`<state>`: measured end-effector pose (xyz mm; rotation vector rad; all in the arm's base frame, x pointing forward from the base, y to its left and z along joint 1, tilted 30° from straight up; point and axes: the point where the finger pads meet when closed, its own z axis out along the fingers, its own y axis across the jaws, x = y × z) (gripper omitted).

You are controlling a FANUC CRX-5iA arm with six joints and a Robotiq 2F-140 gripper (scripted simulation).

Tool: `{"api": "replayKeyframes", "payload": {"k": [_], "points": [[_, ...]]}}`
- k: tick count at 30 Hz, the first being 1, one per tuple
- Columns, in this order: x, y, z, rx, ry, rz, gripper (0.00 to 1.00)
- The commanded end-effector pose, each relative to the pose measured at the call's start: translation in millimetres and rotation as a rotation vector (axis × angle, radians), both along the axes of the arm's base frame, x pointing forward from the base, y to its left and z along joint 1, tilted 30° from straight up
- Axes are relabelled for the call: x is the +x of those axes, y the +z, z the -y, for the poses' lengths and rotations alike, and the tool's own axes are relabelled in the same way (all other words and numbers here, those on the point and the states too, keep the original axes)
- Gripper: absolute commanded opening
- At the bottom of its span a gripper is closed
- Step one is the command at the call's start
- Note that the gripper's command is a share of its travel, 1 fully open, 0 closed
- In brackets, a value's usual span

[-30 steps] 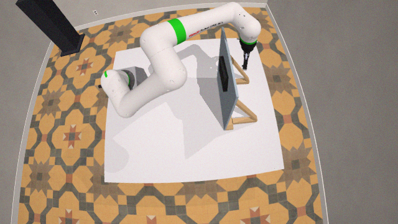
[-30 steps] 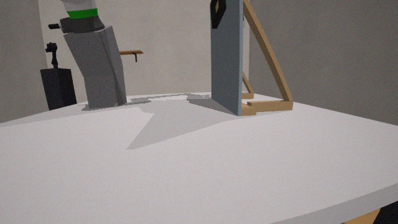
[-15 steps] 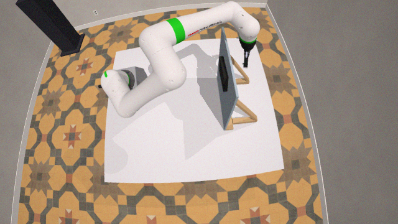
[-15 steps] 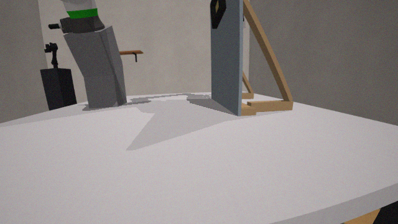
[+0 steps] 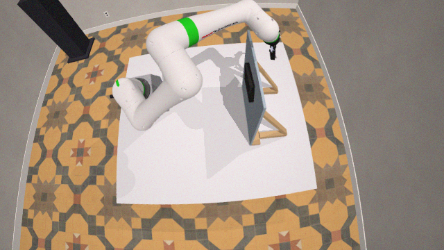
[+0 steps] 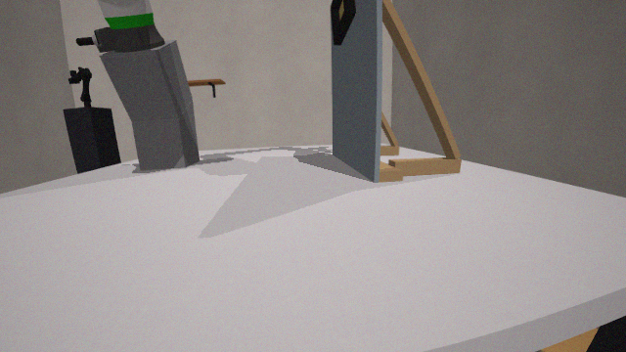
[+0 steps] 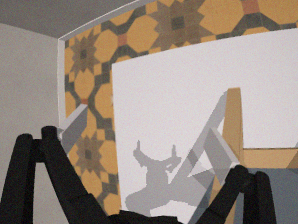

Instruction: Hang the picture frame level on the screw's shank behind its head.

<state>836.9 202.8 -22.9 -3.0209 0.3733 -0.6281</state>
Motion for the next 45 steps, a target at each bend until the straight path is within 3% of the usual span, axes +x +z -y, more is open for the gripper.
{"api": "replayKeyframes", "payload": {"k": [1, 14, 20, 31, 43, 45], "points": [[3, -1, -13, 0.033, 0.007, 0.031, 1.00], [3, -1, -14, 0.037, 0.007, 0.034, 1.00], [4, -1, -31, 0.082, 0.012, 0.061, 1.00], [4, 10, -96, 0.269, 0.020, 0.171, 1.00], [-12, 64, -179, 0.612, -0.014, 0.376, 1.00], [-12, 64, -179, 0.612, -0.014, 0.376, 1.00]]}}
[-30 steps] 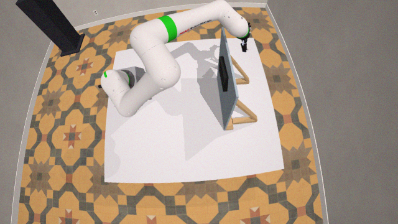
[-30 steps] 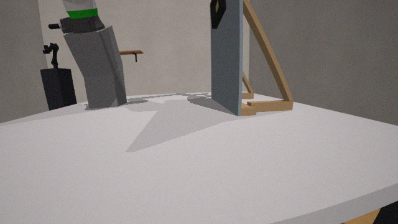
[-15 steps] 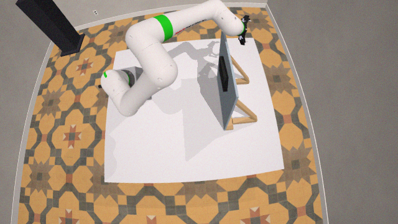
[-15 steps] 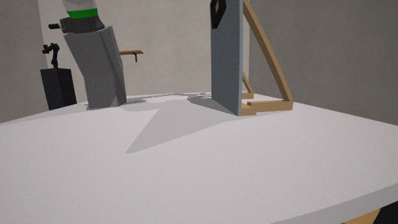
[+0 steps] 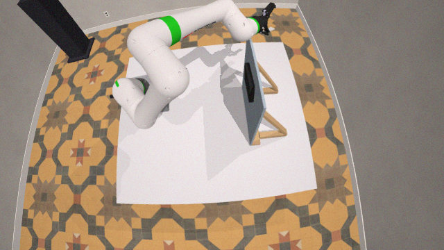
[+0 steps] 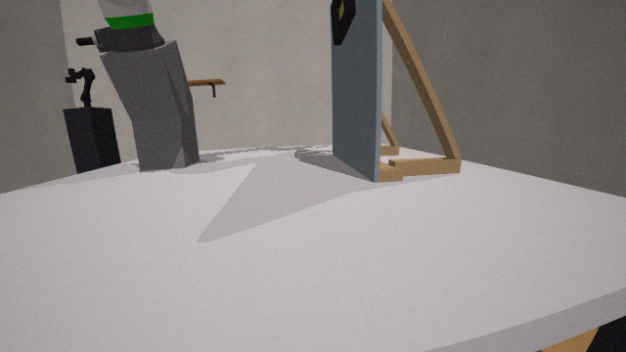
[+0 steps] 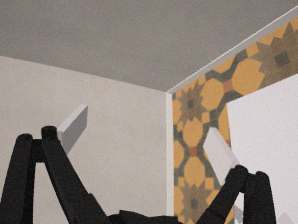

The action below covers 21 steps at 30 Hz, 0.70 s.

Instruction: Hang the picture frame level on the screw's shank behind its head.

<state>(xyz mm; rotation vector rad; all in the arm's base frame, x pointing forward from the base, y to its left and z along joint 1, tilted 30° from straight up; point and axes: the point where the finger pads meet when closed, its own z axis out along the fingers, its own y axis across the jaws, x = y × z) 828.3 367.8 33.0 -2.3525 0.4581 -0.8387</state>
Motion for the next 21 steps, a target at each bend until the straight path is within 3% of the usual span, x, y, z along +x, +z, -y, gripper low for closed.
{"api": "replayKeyframes", "payload": {"k": [1, 10, 21], "points": [[-5, 14, -17, 0.088, -0.009, 0.064, 1.00], [-19, 49, -32, 0.238, -0.041, 0.151, 1.00], [-21, 56, -33, 0.263, -0.047, 0.166, 1.00]]}}
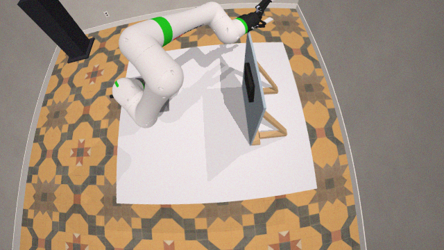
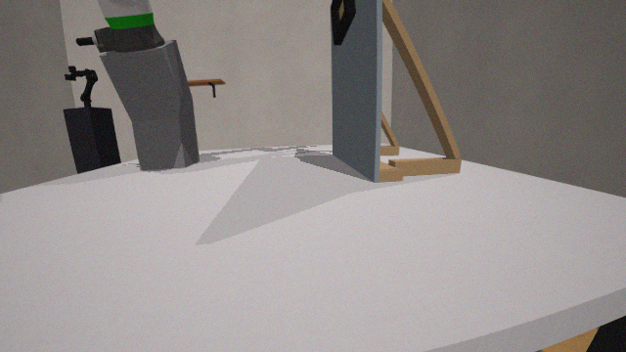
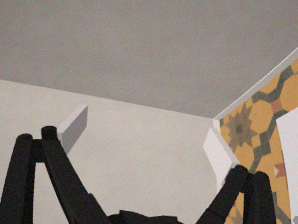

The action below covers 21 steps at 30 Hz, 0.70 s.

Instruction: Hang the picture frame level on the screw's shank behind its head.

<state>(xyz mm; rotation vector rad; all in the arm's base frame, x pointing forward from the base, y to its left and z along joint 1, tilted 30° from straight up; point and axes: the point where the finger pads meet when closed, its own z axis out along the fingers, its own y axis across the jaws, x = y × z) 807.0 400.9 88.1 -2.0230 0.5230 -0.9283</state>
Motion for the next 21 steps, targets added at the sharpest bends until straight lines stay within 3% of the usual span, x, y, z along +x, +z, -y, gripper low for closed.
{"api": "replayKeyframes", "payload": {"k": [1, 13, 21], "points": [[0, 0, 0, 0.001, 0.001, 0.001, 1.00], [-2, 2, -1, 0.011, -0.001, 0.005, 1.00], [-17, 15, -9, 0.097, -0.022, 0.040, 1.00]]}}
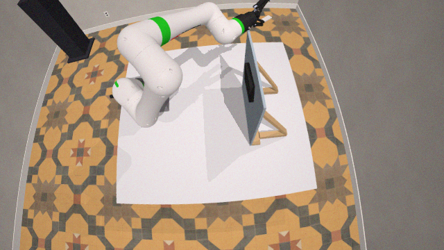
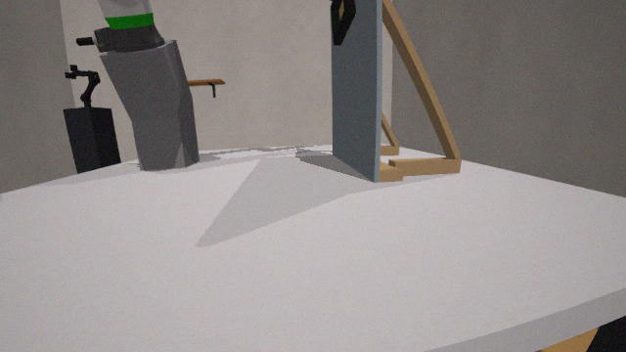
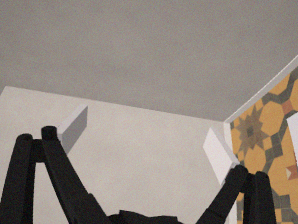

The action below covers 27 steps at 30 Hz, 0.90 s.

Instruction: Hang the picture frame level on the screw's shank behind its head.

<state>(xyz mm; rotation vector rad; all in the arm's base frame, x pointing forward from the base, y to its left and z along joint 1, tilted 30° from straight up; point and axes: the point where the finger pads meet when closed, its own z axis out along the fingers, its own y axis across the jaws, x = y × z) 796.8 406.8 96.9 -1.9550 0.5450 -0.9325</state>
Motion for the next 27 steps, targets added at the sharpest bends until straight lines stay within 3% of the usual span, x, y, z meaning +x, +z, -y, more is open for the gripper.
{"api": "replayKeyframes", "payload": {"k": [1, 12, 24, 27], "points": [[-10, 9, -4, 0.055, -0.014, 0.024, 1.00], [-53, 46, 2, 0.260, -0.088, 0.124, 1.00], [-134, 110, 70, 0.516, -0.227, 0.314, 1.00], [-140, 114, 77, 0.531, -0.237, 0.329, 1.00]]}}
